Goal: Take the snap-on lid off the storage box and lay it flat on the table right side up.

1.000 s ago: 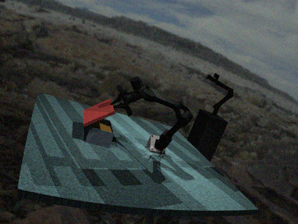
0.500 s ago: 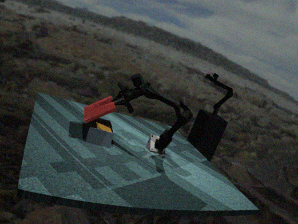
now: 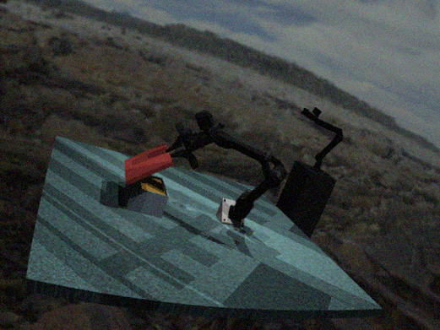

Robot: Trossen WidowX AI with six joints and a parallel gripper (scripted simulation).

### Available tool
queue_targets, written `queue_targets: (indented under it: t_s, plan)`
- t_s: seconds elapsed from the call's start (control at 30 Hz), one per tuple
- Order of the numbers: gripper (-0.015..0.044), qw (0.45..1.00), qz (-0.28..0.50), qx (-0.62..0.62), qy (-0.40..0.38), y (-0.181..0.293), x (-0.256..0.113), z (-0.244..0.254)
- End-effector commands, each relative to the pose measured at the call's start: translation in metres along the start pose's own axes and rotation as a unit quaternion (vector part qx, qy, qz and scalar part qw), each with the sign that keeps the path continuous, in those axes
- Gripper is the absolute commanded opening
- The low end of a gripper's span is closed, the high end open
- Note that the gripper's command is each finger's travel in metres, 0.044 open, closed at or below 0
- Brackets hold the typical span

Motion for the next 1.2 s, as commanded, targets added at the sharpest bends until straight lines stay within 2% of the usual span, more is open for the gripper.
queue_targets:
  t_s: [0.0, 1.17]
  plan:
    - [0.0000, 1.000, -0.003, 0.000, -0.002, 0.009, -0.002, 0.002]
    - [0.0000, 1.000, -0.002, 0.002, -0.002, 0.077, -0.009, 0.012]
Point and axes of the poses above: the point midway between the two fingers, 35 mm back from their tips, its own x axis out along the fingers, its own z axis across the jaws, y = z × x, the point moved 8 cm from there along -x, back along the fingers, and after that the axes turned 13 degrees about -x, right-handed, at the moved point
